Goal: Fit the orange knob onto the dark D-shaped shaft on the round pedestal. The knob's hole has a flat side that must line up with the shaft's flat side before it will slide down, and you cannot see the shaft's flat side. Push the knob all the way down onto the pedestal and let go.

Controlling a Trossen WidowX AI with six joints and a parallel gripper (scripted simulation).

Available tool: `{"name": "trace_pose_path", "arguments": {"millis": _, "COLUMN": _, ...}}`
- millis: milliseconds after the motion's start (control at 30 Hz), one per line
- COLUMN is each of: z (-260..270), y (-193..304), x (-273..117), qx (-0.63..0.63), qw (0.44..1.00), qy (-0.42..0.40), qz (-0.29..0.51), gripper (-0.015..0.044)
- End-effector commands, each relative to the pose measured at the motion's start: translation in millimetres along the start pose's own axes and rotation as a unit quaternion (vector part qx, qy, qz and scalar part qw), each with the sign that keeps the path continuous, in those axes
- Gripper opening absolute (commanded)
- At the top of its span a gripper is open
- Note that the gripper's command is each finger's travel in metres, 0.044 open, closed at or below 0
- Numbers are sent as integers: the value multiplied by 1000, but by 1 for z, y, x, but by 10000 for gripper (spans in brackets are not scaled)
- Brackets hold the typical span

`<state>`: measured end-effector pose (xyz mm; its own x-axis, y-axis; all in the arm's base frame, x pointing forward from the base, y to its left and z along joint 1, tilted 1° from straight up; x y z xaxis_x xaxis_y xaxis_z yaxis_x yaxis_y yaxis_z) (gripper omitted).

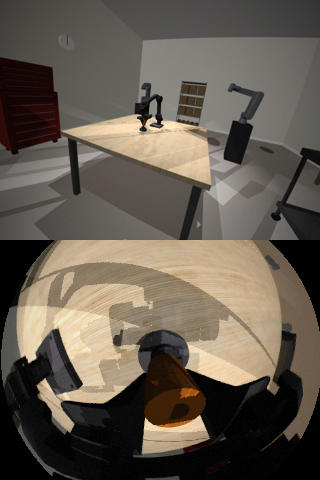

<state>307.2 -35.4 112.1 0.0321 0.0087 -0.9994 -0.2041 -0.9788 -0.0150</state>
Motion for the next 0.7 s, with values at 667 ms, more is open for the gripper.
{"name": "trace_pose_path", "arguments": {"millis": 667, "z": -7, "y": -2, "x": 2, "qx": -2, "qw": 1000, "qy": 3, "qz": -2, "gripper": 0}}
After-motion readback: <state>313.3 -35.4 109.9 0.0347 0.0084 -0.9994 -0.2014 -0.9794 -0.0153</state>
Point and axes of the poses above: the point midway between the two fingers, 35 mm back from their tips, its own x axis out along the fingers, its own z axis across the jaws, y = z × x, the point moved 2 cm from there along -x, back along the fingers, and after that the axes turned 7 degrees about x, right-handed, at the moved point
